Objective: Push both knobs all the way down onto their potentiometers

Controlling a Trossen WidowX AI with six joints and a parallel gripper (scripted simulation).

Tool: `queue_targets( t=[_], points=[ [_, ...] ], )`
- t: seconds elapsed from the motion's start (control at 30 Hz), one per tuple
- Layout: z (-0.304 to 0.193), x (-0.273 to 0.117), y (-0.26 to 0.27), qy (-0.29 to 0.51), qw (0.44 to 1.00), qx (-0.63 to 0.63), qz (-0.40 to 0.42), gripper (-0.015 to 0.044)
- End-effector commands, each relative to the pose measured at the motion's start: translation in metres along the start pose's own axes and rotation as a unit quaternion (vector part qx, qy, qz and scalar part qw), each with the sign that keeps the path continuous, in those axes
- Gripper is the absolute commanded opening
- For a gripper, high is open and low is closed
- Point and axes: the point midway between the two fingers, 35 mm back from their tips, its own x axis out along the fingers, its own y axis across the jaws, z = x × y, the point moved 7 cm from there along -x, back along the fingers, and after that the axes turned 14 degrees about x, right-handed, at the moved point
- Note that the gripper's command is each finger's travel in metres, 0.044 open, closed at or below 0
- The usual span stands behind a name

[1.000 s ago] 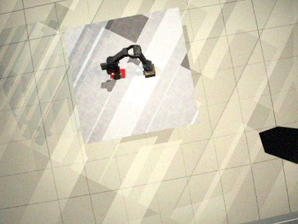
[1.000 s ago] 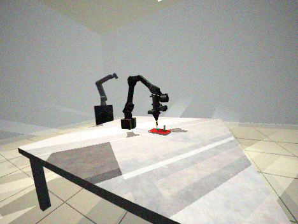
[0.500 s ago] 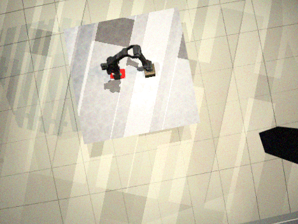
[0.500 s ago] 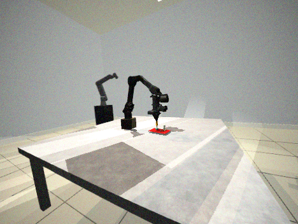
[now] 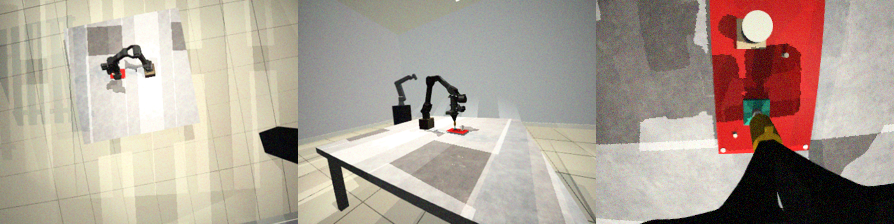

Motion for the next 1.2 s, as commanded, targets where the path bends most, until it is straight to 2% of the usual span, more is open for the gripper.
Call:
queue_targets(
  t=[0.0, 1.17],
  points=[
    [0.0, 0.0, 0.0, -0.001, 1.0, 0.002, -0.002, 0.0],
    [0.0, 0.012, -0.001, -0.001, 1.0, 0.002, -0.002, 0.0]
  ],
)
